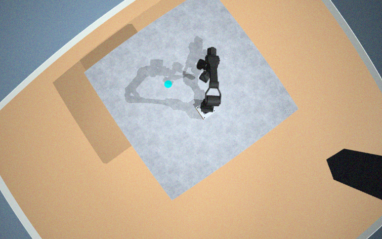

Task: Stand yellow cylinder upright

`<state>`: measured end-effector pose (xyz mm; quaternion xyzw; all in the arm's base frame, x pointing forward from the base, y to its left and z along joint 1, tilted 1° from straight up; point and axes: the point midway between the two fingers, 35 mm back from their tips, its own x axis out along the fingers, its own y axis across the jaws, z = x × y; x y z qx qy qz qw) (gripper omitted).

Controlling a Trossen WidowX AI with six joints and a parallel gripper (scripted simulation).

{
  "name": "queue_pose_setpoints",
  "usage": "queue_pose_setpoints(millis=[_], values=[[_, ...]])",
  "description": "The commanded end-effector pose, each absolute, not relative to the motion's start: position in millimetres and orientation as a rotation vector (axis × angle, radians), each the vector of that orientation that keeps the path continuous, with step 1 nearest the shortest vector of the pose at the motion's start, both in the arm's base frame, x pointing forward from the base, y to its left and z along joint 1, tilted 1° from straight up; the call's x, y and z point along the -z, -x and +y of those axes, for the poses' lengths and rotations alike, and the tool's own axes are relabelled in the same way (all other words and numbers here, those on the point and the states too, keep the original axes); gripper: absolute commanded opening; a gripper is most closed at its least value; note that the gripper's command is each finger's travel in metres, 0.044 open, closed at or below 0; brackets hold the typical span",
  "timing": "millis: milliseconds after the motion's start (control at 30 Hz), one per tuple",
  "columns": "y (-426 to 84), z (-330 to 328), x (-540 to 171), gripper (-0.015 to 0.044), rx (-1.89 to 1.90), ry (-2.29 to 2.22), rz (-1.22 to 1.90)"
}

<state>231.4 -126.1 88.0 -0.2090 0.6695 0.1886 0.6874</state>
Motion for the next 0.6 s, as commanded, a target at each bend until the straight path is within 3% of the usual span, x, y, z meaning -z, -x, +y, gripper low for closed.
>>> queue_pose_setpoints(millis=[0, 567], values=[[-237.3, -120.0, -89.7, 0.0105, -0.440, 0.486, 1.495], [-262.8, -87.9, -93.2, 0.0105, -0.531, 0.583, 1.479]])
